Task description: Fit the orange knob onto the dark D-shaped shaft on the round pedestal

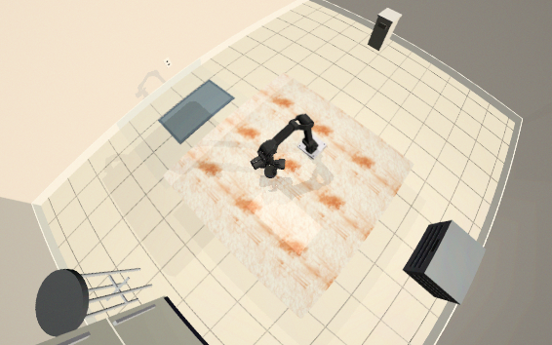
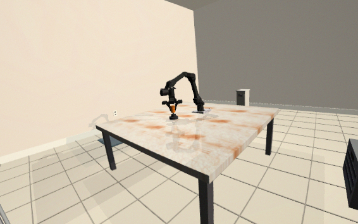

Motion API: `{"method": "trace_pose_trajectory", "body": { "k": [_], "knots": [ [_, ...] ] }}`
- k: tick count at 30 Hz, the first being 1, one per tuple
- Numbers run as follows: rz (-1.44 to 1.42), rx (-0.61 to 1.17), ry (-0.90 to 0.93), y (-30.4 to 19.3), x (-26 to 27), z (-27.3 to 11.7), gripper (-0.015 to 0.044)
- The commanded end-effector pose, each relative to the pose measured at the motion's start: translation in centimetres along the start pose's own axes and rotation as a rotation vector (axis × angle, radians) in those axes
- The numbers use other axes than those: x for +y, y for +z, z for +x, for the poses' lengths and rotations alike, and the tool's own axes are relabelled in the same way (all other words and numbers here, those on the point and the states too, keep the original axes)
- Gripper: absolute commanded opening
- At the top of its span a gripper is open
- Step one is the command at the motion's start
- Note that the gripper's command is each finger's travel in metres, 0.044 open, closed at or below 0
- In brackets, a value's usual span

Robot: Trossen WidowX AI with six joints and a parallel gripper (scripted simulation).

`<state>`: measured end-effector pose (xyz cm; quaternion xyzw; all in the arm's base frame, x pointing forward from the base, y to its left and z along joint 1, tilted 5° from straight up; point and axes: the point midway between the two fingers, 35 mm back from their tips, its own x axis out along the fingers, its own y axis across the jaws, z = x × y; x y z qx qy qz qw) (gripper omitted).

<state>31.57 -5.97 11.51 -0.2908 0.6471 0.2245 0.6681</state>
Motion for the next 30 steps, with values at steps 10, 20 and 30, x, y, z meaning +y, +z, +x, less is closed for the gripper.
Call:
{"method": "trace_pose_trajectory", "body": {
  "k": [10, 20, 30],
  "knots": [
    [0.866, -0.002, -0.001, 0.05, 0.04, -0.13, 0.0],
    [0.866, -0.002, -0.001, -0.02, 0.05, 0.17, 0.0],
    [0.866, -0.002, -0.001, 0.03, -0.01, 0.24, 0.0]
  ]
}}
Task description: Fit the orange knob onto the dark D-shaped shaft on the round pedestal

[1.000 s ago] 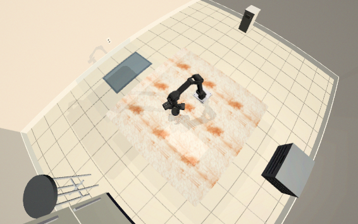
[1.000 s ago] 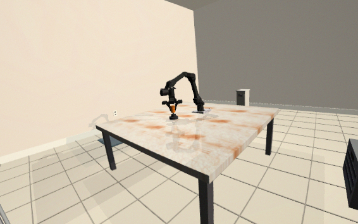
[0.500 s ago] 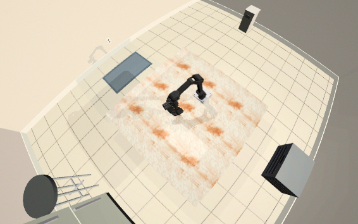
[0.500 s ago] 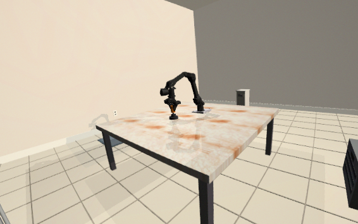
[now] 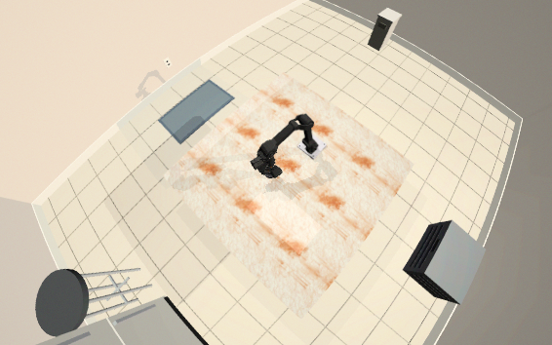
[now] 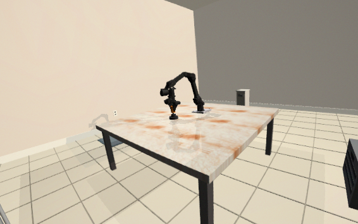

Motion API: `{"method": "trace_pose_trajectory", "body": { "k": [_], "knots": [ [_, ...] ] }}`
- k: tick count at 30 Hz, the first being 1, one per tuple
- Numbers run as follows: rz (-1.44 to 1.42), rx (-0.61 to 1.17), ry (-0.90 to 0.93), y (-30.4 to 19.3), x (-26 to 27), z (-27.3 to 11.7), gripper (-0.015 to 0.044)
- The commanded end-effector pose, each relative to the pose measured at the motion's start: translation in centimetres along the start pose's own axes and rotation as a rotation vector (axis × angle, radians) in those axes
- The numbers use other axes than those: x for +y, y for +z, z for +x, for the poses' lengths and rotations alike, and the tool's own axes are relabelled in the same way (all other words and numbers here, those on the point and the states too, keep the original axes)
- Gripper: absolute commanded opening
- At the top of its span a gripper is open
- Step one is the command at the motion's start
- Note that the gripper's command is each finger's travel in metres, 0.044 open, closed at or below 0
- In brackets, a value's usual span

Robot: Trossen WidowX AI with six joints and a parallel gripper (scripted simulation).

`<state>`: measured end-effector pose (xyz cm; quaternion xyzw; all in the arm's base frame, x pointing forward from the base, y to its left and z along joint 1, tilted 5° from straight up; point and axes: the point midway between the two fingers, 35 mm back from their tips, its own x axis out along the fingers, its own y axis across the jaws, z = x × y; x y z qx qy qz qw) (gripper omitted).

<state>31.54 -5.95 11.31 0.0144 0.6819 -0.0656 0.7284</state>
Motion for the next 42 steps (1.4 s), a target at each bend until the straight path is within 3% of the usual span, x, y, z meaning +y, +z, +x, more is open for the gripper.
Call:
{"method": "trace_pose_trajectory", "body": {
  "k": [1, 11, 18, 42],
  "knots": [
    [0.006, -0.002, 0.0, 0.08, -0.01, 0.05, 0.0],
    [0.015, -0.002, 0.0, 0.06, 0.01, -0.47, 0.0],
    [0.215, -0.002, 0.0, 0.07, 0.01, -0.27, 0.0],
    [0.215, -0.002, 0.0, 0.05, 0.0, 0.08, 0.0]
  ]
}}
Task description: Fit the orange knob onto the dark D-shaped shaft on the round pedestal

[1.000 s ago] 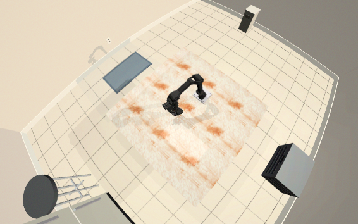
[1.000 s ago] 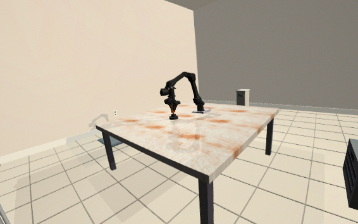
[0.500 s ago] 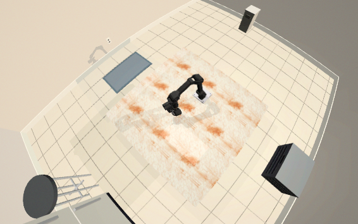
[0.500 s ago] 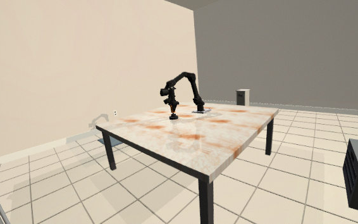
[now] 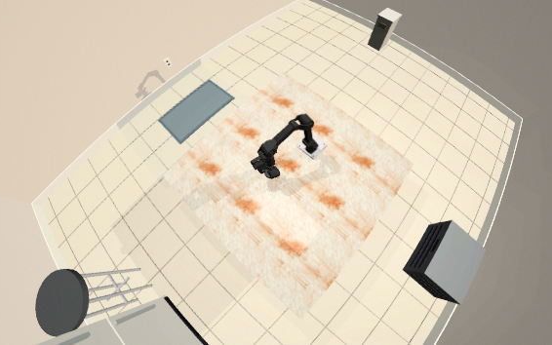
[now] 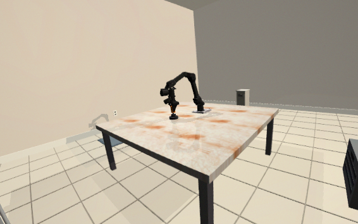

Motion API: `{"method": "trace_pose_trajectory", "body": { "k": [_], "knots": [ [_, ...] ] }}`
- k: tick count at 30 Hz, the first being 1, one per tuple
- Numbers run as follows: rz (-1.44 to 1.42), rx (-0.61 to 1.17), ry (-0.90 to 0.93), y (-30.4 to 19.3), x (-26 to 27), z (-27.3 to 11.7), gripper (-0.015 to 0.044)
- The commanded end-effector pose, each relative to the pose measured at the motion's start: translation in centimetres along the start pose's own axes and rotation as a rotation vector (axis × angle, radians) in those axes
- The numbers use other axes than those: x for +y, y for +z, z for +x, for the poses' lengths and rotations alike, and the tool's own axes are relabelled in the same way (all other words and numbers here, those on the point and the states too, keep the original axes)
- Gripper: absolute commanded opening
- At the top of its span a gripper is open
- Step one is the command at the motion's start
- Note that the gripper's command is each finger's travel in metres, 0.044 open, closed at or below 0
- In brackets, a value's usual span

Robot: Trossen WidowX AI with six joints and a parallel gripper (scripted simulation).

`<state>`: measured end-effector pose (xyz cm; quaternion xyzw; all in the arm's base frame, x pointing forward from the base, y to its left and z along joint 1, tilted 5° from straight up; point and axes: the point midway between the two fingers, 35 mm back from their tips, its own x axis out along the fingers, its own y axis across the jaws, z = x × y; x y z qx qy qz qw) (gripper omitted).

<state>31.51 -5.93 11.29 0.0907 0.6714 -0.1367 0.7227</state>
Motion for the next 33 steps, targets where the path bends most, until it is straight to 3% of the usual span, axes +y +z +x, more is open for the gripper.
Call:
{"method": "trace_pose_trajectory", "body": {
  "k": [1, 8, 15, 33],
  "knots": [
    [0.005, -0.002, 0.0, 0.09, 0.0, 0.06, 0.0],
    [0.014, -0.003, 0.0, 0.17, -0.01, -0.49, 0.0],
    [0.215, -0.003, 0.0, 0.16, 0.03, -0.31, 0.0],
    [0.215, -0.002, 0.0, 0.09, -0.01, 0.02, 0.0]
  ]
}}
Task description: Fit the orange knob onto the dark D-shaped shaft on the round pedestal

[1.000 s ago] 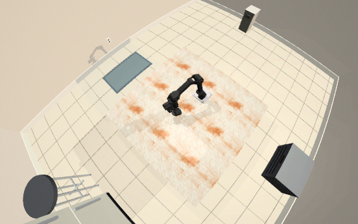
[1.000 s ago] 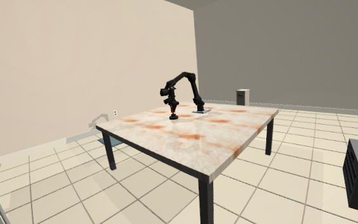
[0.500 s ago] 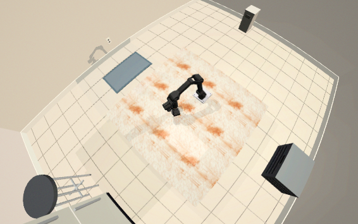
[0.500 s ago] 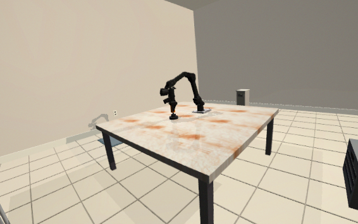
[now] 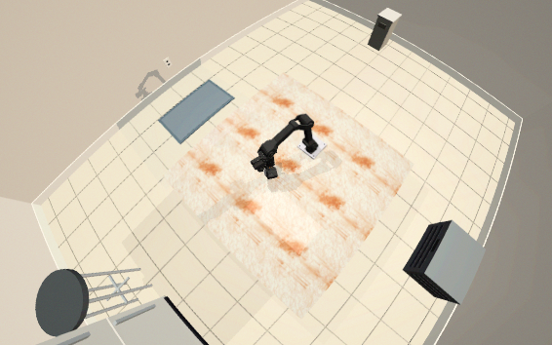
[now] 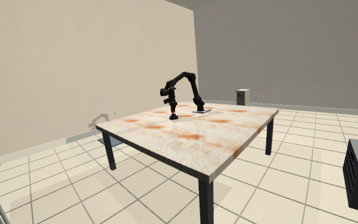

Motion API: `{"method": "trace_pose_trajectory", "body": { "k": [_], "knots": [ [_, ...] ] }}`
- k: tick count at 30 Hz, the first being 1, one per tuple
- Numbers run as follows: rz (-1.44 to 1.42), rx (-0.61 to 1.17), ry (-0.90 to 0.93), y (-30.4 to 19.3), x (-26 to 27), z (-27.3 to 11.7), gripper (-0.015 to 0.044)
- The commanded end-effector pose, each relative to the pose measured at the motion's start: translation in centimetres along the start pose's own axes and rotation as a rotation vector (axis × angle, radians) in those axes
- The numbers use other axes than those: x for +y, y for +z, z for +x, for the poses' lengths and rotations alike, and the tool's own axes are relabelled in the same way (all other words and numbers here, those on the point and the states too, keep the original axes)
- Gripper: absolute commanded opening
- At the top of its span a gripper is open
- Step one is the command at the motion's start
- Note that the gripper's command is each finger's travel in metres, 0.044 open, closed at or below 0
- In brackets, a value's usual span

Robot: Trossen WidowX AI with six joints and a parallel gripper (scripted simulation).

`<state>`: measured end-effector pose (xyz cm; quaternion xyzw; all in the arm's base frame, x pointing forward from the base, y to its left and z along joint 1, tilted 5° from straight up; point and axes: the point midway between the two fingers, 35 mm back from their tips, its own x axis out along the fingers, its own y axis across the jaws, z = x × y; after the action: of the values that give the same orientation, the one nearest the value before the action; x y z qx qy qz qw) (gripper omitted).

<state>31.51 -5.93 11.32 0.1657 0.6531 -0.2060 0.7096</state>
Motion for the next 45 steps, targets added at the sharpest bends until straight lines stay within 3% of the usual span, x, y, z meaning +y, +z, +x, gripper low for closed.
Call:
{"method": "trace_pose_trajectory", "body": {
  "k": [1, 12, 19, 45],
  "knots": [
    [0.006, -0.002, 0.0, 0.09, 0.01, 0.05, 0.0],
    [0.015, -0.002, 0.0, 0.18, 0.05, -0.47, 0.0],
    [0.215, -0.002, 0.001, 0.17, 0.07, -0.27, 0.0],
    [0.215, -0.001, 0.001, 0.15, 0.04, -0.29, 0.0]
  ]
}}
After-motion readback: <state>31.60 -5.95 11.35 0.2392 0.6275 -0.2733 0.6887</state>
